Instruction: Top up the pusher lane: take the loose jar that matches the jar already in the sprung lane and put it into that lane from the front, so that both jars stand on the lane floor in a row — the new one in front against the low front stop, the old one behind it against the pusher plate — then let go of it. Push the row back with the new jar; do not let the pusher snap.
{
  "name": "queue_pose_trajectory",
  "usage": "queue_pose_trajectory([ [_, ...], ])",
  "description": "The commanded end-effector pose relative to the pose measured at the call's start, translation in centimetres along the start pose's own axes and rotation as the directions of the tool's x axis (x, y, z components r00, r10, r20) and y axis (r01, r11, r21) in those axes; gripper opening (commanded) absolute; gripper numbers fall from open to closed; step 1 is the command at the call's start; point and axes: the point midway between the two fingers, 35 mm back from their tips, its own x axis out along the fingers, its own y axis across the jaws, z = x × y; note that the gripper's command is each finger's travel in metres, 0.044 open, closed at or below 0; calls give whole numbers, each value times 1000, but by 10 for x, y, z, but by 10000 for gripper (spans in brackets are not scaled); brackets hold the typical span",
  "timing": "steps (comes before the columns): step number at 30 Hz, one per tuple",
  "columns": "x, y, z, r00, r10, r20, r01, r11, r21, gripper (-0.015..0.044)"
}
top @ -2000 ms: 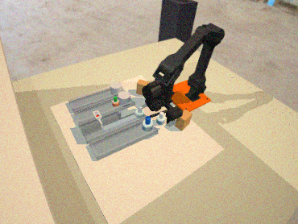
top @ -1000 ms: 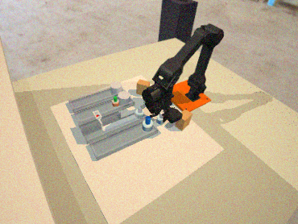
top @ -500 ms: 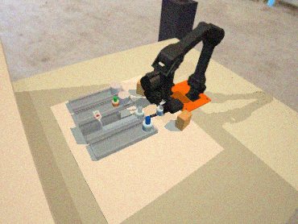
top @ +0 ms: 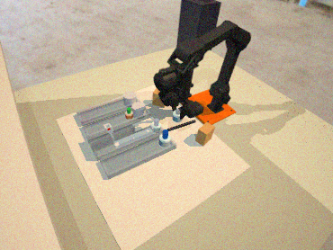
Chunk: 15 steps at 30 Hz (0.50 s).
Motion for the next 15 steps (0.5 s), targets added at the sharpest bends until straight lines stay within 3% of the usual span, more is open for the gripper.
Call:
queue_pose_trajectory([
  [1, 13, -19, 4, 1000, 1, -5, -1, 1000, 13, 0],
  [15, 44, -64, 7, 1000, -2, -6, 2, 999, 41, 0],
])
